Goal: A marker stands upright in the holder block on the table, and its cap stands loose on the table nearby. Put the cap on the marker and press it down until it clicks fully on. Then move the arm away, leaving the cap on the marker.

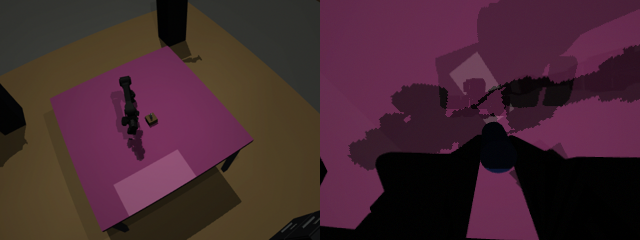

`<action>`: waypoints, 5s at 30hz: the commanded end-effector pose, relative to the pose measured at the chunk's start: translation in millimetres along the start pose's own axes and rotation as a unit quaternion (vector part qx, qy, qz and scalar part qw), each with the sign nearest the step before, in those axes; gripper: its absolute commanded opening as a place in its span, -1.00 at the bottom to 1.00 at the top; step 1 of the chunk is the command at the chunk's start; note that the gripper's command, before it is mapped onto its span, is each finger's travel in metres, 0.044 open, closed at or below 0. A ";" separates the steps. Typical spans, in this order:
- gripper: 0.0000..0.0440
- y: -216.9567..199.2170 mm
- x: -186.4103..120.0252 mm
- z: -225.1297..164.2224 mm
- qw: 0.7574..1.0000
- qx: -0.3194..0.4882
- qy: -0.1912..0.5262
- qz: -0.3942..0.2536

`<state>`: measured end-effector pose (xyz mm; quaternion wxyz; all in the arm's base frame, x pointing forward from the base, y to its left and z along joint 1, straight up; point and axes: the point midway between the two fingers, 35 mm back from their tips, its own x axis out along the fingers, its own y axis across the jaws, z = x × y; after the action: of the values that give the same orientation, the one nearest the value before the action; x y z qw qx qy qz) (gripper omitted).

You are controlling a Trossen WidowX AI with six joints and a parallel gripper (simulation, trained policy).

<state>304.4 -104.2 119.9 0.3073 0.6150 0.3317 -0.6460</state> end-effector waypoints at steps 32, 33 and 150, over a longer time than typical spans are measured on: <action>-0.75 -107.6 -56.5 -100.5 0.996 -0.093 0.004 -0.007; -0.76 -109.7 -56.7 -101.6 0.996 -0.094 0.003 -0.008; 1.00 -129.4 32.5 -92.0 0.980 -0.191 -0.017 -0.044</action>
<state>253.0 46.5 91.0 0.3927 0.5133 0.4706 -0.6007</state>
